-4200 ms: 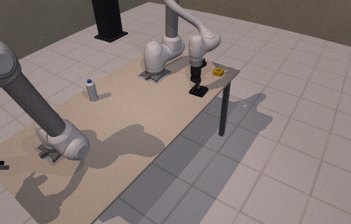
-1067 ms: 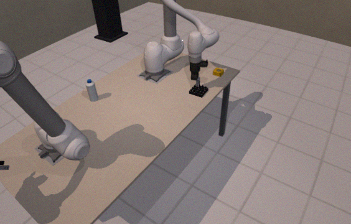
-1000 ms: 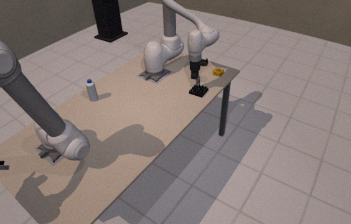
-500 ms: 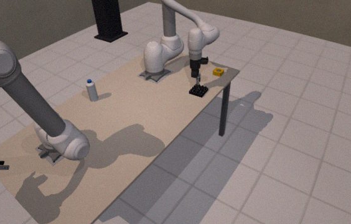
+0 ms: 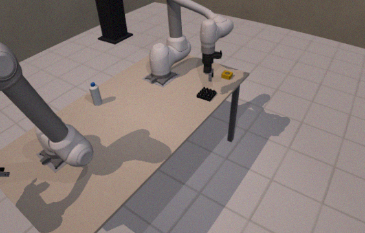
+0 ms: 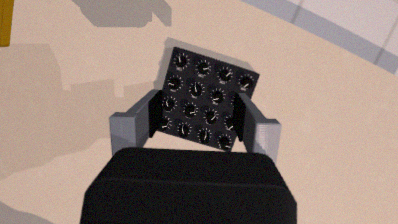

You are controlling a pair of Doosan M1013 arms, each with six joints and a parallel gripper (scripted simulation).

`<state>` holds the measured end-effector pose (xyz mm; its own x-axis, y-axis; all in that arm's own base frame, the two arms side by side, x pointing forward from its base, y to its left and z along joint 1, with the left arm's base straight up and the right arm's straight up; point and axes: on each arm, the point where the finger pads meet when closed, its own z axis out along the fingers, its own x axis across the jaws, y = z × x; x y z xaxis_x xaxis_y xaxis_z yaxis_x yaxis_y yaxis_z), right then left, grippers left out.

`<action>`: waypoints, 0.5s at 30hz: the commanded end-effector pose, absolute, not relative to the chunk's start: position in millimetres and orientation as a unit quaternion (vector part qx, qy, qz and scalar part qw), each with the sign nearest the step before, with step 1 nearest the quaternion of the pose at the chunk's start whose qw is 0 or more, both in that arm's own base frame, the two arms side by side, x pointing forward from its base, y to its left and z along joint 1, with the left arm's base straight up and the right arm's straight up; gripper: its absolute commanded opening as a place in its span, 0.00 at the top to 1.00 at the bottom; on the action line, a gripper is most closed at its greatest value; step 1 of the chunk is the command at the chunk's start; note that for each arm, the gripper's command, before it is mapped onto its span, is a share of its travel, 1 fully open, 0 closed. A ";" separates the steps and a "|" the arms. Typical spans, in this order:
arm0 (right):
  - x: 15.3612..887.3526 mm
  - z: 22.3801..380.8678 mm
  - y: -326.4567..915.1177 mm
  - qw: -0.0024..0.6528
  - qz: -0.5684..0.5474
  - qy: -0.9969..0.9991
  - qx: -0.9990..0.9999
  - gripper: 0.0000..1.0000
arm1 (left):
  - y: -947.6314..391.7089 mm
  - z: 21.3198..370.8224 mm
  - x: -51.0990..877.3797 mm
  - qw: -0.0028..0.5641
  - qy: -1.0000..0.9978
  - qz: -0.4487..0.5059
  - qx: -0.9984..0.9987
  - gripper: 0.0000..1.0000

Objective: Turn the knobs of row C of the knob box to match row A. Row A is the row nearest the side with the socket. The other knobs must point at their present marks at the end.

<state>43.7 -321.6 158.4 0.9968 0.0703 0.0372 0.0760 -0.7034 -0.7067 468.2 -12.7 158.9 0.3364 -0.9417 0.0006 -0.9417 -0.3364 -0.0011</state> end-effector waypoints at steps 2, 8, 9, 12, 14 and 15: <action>43.7 158.8 -321.9 0.383 -0.004 -0.040 -0.923 0.00 | -12.1 182.5 480.6 0.000 0.576 0.000 -0.817 0.00; 43.7 158.8 -321.9 0.383 -0.004 -0.040 -0.923 0.00 | -11.7 196.7 487.8 0.000 0.576 0.000 -0.817 0.00; 43.7 158.8 -321.9 0.383 -0.004 -0.040 -0.923 0.00 | -11.7 198.5 488.7 0.000 0.576 0.000 -0.817 0.00; 43.7 158.8 -321.9 0.383 -0.004 -0.040 -0.923 0.00 | -11.6 200.6 489.8 0.000 0.576 0.000 -0.817 0.00; 43.7 158.8 -321.9 0.383 -0.004 -0.040 -0.923 0.00 | -11.6 200.6 489.8 0.000 0.576 0.000 -0.817 0.00; 43.7 158.8 -321.9 0.383 -0.004 -0.040 -0.923 0.00 | -11.6 200.6 489.8 0.000 0.576 0.000 -0.817 0.00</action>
<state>43.7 -321.6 158.4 0.9968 0.0703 0.0372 0.0760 -0.7034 -0.7067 489.3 -11.7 199.9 0.3364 -0.9417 0.0001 -0.9417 -0.3364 0.0002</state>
